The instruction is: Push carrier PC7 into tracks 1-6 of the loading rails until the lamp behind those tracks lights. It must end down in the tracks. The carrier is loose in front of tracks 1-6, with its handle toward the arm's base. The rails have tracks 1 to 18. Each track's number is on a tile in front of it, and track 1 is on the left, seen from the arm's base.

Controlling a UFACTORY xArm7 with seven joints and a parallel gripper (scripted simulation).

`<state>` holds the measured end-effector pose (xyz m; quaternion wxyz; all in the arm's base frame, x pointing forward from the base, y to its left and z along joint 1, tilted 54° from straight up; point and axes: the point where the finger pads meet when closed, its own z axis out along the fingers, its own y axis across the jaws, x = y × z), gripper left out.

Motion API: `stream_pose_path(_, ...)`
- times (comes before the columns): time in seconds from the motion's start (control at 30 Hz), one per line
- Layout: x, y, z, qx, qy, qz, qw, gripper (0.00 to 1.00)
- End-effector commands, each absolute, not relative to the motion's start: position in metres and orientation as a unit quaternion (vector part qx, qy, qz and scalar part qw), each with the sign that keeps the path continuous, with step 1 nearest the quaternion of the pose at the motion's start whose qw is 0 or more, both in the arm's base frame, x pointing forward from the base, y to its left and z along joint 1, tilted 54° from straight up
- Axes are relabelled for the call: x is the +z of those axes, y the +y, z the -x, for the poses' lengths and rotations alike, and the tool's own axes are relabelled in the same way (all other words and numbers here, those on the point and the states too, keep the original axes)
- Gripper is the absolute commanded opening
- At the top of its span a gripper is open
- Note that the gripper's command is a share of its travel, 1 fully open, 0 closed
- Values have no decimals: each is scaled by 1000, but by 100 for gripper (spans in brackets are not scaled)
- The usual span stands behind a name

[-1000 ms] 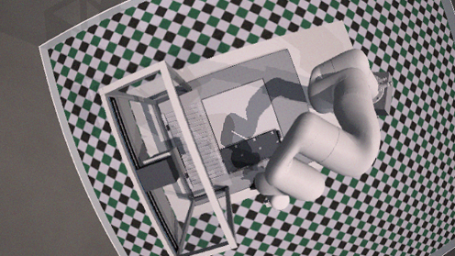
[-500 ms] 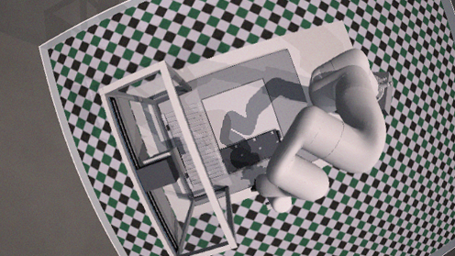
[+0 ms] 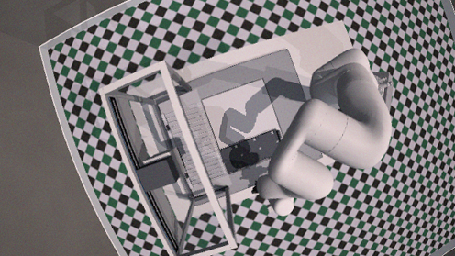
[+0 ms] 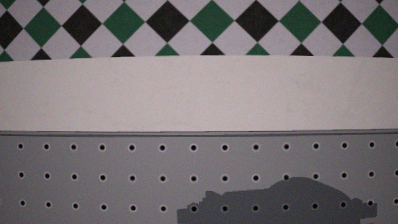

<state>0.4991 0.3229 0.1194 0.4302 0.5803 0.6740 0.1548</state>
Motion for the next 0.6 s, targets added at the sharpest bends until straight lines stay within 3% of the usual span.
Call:
stream_pose_path(0.0, 125, 328, -492, 157, 675, -579, 429, 100)
stream_pose_path(0.53, 128, 329, -488, 157, 675, -579, 429, 100)
stream_pose_path(0.57, 126, 325, -485, 164, 665, -590, 427, 82)
